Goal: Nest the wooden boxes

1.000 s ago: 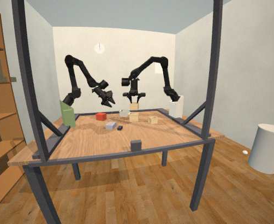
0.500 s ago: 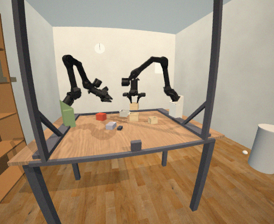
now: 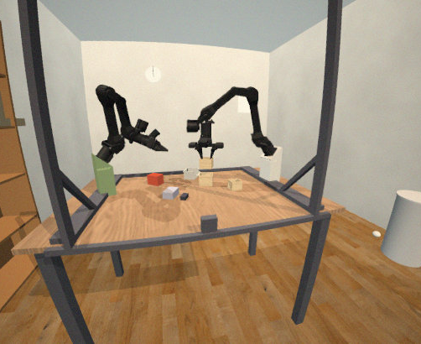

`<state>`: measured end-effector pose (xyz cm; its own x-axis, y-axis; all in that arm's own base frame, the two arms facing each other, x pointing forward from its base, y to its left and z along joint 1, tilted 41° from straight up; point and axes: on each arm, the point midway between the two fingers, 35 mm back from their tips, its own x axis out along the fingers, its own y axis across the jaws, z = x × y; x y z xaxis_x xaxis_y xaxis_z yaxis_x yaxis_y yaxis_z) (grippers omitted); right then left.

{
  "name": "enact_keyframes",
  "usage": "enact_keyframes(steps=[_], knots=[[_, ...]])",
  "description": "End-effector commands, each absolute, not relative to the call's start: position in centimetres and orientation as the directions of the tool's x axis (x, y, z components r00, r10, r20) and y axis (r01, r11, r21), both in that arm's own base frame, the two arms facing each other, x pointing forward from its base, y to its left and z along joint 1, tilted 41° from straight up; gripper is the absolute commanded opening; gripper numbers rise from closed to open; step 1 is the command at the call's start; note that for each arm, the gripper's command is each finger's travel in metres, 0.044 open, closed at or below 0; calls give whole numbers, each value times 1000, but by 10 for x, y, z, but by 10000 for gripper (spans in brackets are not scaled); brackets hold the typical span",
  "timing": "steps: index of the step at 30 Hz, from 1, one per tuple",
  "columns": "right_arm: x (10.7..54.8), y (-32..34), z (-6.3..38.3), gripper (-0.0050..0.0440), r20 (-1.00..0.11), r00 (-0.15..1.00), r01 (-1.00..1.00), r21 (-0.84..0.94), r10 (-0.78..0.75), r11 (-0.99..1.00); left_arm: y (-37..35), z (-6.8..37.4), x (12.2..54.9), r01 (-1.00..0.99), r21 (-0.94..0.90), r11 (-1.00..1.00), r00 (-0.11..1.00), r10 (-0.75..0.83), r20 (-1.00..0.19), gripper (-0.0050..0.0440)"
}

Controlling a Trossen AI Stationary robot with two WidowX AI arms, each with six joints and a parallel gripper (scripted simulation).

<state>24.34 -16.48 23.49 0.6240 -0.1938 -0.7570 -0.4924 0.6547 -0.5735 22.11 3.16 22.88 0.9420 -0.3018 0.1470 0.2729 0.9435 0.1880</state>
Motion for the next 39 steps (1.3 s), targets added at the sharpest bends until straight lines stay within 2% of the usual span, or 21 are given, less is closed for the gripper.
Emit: enact_keyframes(steps=[1, 14, 39], knots=[[243, -164, 244, 295, -742, 636, -480, -594, -210, 646, 30, 227, 209, 276, 275, 921, 931, -327, 160, 400], [243, -164, 244, 295, -742, 636, -480, -594, -210, 646, 25, 220, 193, 265, 425, 866, 925, -353, 142, 400], [243, -164, 244, 295, -742, 636, -480, -594, -210, 646, 28, 221, 195, 318, 428, 846, 907, -403, 123, 400]])
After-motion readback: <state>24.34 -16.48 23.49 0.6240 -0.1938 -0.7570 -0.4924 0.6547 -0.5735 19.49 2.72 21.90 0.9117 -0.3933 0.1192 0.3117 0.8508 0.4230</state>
